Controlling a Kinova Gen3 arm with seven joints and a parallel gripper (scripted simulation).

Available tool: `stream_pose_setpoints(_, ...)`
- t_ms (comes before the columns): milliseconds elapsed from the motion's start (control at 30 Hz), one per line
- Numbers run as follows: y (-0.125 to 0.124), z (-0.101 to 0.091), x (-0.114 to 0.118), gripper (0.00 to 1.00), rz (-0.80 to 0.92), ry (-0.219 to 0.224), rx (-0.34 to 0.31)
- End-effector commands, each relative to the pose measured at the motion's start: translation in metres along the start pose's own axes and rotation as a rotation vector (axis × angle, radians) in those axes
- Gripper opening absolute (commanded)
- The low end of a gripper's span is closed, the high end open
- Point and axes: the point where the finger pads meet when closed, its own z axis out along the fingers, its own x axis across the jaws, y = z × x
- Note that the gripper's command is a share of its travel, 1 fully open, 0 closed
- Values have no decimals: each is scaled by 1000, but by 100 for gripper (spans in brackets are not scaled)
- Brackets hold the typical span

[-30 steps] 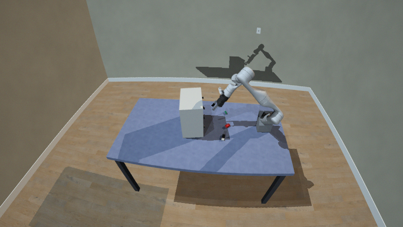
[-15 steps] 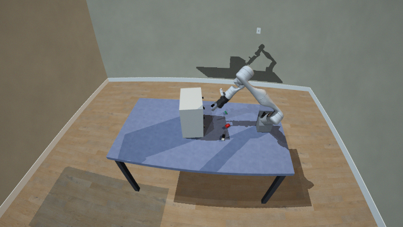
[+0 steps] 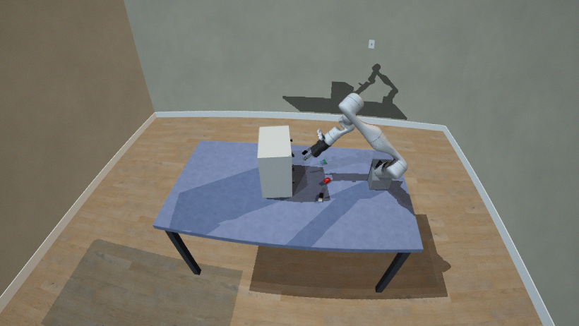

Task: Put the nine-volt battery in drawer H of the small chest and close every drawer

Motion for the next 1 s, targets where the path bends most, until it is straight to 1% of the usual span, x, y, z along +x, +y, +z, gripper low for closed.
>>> stream_pose_setpoints(0, 4, 1, 0, 100, 9, -5, 29)
stream_pose_setpoints(167, 4, 5, 0, 100, 8, -5, 66)
stream_pose_setpoints(233, 4, 5, 0, 100, 8, -5, 66)
stream_pose_setpoints(733, 4, 16, 0, 100, 8, -4, 175)
stream_pose_setpoints(800, 4, 16, 0, 100, 8, -4, 175)
stream_pose_setpoints(967, 4, 19, 0, 100, 7, -4, 213)
